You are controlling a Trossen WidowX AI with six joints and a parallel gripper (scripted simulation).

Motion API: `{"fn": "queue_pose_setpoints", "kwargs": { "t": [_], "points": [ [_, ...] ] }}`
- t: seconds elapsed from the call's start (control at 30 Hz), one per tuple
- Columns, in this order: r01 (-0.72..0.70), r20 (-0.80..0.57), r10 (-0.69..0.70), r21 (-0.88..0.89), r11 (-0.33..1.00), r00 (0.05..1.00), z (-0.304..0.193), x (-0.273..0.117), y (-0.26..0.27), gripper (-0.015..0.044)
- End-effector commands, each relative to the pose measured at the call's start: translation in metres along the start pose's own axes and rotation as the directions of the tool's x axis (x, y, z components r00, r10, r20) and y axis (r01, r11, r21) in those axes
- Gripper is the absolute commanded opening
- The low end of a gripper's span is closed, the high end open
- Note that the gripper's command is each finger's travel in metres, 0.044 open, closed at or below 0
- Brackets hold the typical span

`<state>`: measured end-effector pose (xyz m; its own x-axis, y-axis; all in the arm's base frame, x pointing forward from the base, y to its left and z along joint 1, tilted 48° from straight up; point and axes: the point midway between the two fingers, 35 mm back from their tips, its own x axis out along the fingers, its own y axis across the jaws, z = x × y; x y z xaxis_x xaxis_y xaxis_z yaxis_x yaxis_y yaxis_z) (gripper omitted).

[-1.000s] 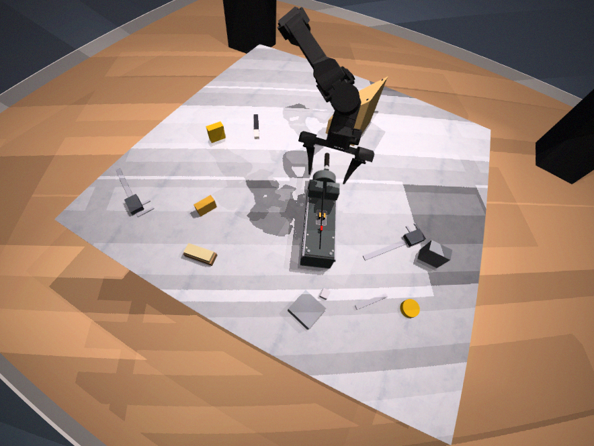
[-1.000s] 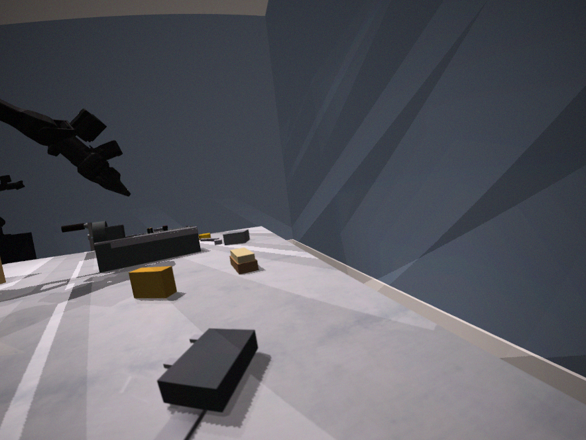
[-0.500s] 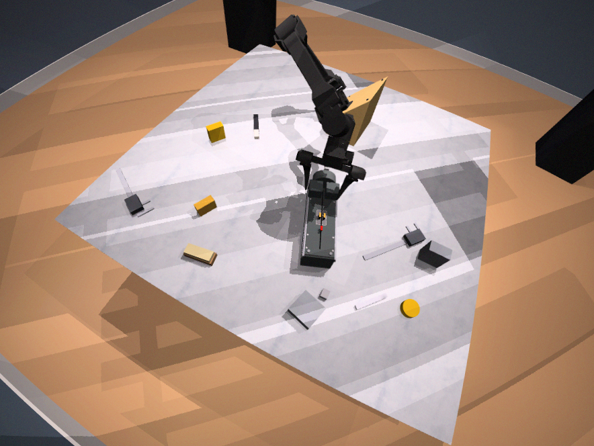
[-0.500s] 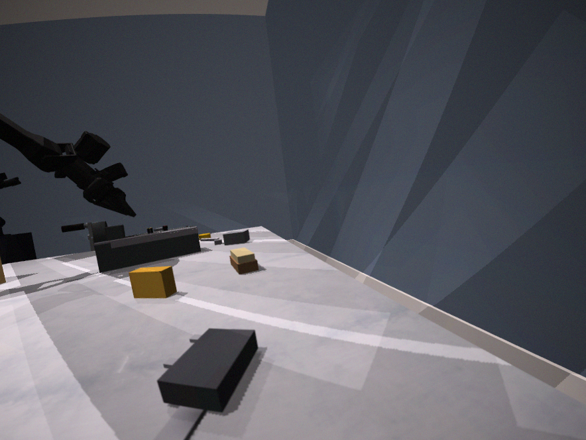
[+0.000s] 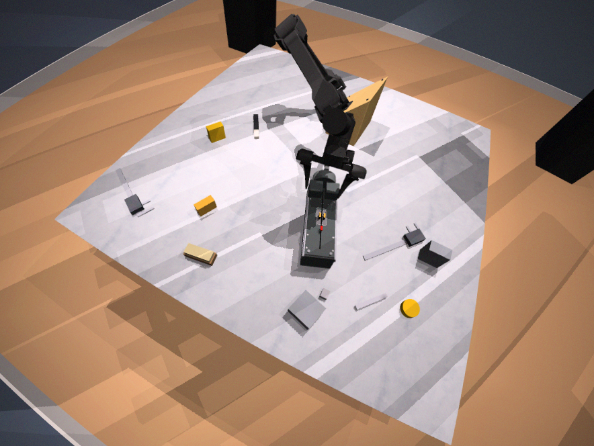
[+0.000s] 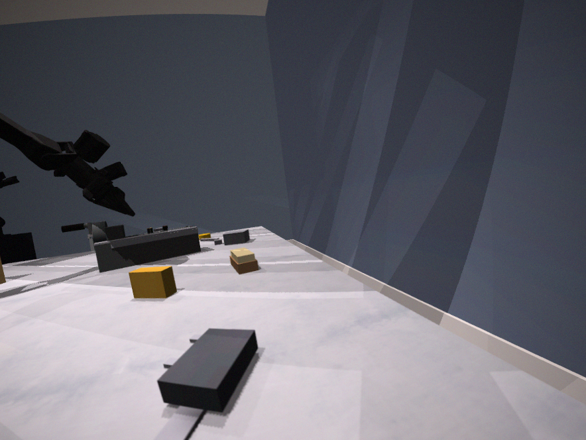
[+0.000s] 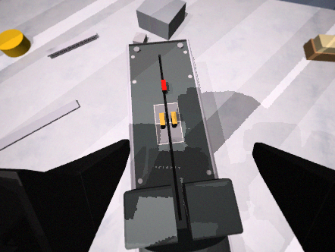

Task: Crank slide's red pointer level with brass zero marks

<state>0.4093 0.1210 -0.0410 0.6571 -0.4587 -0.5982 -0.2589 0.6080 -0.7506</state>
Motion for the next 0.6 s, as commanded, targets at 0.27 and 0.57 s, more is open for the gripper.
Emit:
{"fn": "queue_pose_setpoints", "kwargs": {
  "t": [0.27,0.57],
  "points": [
    [0.0,0.016,0.0,0.01,1.0,1.0,0.039,-0.047,-0.005,0.044],
    [-0.061,0.037,0.062,-0.026,0.998,0.997,0.007,-0.084,-0.011,0.044]
  ]
}}
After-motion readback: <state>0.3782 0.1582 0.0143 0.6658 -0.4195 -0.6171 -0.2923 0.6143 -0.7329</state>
